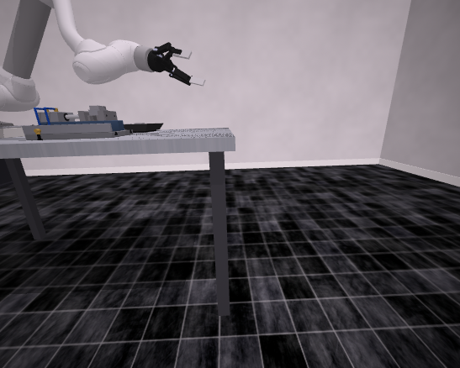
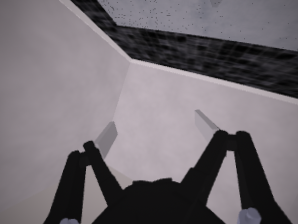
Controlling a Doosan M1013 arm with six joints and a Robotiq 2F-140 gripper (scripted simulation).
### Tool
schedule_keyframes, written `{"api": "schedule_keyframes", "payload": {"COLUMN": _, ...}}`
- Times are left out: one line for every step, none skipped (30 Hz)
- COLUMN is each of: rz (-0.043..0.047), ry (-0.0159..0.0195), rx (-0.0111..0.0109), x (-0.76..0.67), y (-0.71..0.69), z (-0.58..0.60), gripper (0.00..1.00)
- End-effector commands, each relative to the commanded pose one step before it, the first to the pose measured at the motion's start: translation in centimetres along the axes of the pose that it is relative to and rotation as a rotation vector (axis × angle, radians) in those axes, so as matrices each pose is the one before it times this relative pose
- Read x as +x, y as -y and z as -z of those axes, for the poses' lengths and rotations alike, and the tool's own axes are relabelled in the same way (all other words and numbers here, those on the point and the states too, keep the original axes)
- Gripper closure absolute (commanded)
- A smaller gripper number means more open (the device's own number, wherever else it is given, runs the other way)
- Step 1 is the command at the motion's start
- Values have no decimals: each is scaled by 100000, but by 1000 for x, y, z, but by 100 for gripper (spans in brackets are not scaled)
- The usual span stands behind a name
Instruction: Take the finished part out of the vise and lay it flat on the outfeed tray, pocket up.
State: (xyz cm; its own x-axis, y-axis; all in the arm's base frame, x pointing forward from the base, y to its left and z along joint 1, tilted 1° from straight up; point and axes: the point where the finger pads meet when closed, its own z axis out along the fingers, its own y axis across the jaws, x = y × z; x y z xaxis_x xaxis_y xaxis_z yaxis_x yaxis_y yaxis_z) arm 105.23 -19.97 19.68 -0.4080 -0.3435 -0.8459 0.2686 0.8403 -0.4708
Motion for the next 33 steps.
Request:
{"api": "schedule_keyframes", "payload": {"rz": -3185, "ry": -2504, "rx": 4499, "x": 115, "y": 1853, "z": 114, "gripper": 0}}
{"api": "schedule_keyframes", "payload": {"rz": 0, "ry": 0, "rx": 0, "x": 0, "y": 0, "z": 0, "gripper": 0}}
{"api": "schedule_keyframes", "payload": {"rz": -3884, "ry": -2144, "rx": 4169, "x": 386, "y": 2070, "z": 155, "gripper": 0}}
{"api": "schedule_keyframes", "payload": {"rz": -4157, "ry": -2484, "rx": 4448, "x": 449, "y": 2205, "z": 154, "gripper": 0}}
{"api": "schedule_keyframes", "payload": {"rz": -1053, "ry": -661, "rx": 1124, "x": 111, "y": 559, "z": 26, "gripper": 0}}
{"api": "schedule_keyframes", "payload": {"rz": -1718, "ry": -1107, "rx": 1830, "x": 189, "y": 910, "z": 45, "gripper": 0}}
{"api": "schedule_keyframes", "payload": {"rz": -1629, "ry": -1082, "rx": 1730, "x": 185, "y": 860, "z": 40, "gripper": 0}}
{"api": "schedule_keyframes", "payload": {"rz": 0, "ry": 0, "rx": 0, "x": 0, "y": 0, "z": 0, "gripper": 0}}
{"api": "schedule_keyframes", "payload": {"rz": -4612, "ry": -3243, "rx": 4867, "x": 592, "y": 2407, "z": 148, "gripper": 0}}
{"api": "schedule_keyframes", "payload": {"rz": -2403, "ry": -1797, "rx": 2515, "x": 315, "y": 1248, "z": 55, "gripper": 0}}
{"api": "schedule_keyframes", "payload": {"rz": -1869, "ry": -1450, "rx": 1943, "x": 253, "y": 965, "z": 38, "gripper": 0}}
{"api": "schedule_keyframes", "payload": {"rz": -2286, "ry": -1837, "rx": 2361, "x": 324, "y": 1172, "z": 48, "gripper": 0}}
{"api": "schedule_keyframes", "payload": {"rz": -2348, "ry": -1960, "rx": 2404, "x": 348, "y": 1194, "z": 48, "gripper": 0}}
{"api": "schedule_keyframes", "payload": {"rz": -808, "ry": -692, "rx": 822, "x": 120, "y": 410, "z": 12, "gripper": 0}}
{"api": "schedule_keyframes", "payload": {"rz": 0, "ry": 0, "rx": 0, "x": 0, "y": 0, "z": 0, "gripper": 0}}
{"api": "schedule_keyframes", "payload": {"rz": -5024, "ry": -4515, "rx": 5044, "x": 841, "y": 2497, "z": 143, "gripper": 0}}
{"api": "schedule_keyframes", "payload": {"rz": 0, "ry": 0, "rx": 0, "x": 0, "y": 0, "z": 0, "gripper": 0}}
{"api": "schedule_keyframes", "payload": {"rz": 0, "ry": 0, "rx": 0, "x": 0, "y": 0, "z": 0, "gripper": 0}}
{"api": "schedule_keyframes", "payload": {"rz": -5079, "ry": -4948, "rx": 4967, "x": 930, "y": 2466, "z": 147, "gripper": 0}}
{"api": "schedule_keyframes", "payload": {"rz": 0, "ry": 0, "rx": 0, "x": 0, "y": 0, "z": 0, "gripper": 0}}
{"api": "schedule_keyframes", "payload": {"rz": -4238, "ry": -4441, "rx": 4026, "x": 834, "y": 2011, "z": 118, "gripper": 0}}
{"api": "schedule_keyframes", "payload": {"rz": -852, "ry": -929, "rx": 795, "x": 169, "y": 402, "z": 15, "gripper": 0}}
{"api": "schedule_keyframes", "payload": {"rz": 0, "ry": 0, "rx": 0, "x": 0, "y": 0, "z": 0, "gripper": 0}}
{"api": "schedule_keyframes", "payload": {"rz": -5057, "ry": -5770, "rx": 4607, "x": 1107, "y": 2315, "z": 174, "gripper": 0}}
{"api": "schedule_keyframes", "payload": {"rz": 0, "ry": 0, "rx": 0, "x": 0, "y": 0, "z": 0, "gripper": 0}}
{"api": "schedule_keyframes", "payload": {"rz": -4093, "ry": -5013, "rx": 3578, "x": 965, "y": 1821, "z": 146, "gripper": 0}}
{"api": "schedule_keyframes", "payload": {"rz": -884, "ry": -1126, "rx": 754, "x": 213, "y": 390, "z": 25, "gripper": 0}}
{"api": "schedule_keyframes", "payload": {"rz": 0, "ry": 0, "rx": 0, "x": 0, "y": 0, "z": 0, "gripper": 0}}
{"api": "schedule_keyframes", "payload": {"rz": -4856, "ry": -6464, "rx": 4000, "x": 1271, "y": 2065, "z": 223, "gripper": 0}}
{"api": "schedule_keyframes", "payload": {"rz": 0, "ry": 0, "rx": 0, "x": 0, "y": 0, "z": 0, "gripper": 0}}
{"api": "schedule_keyframes", "payload": {"rz": -3810, "ry": -5432, "rx": 2964, "x": 1077, "y": 1565, "z": 191, "gripper": 0}}
{"api": "schedule_keyframes", "payload": {"rz": -881, "ry": -1305, "rx": 662, "x": 257, "y": 358, "z": 39, "gripper": 0}}
{"api": "schedule_keyframes", "payload": {"rz": 0, "ry": 0, "rx": 0, "x": 0, "y": 0, "z": 0, "gripper": 0}}
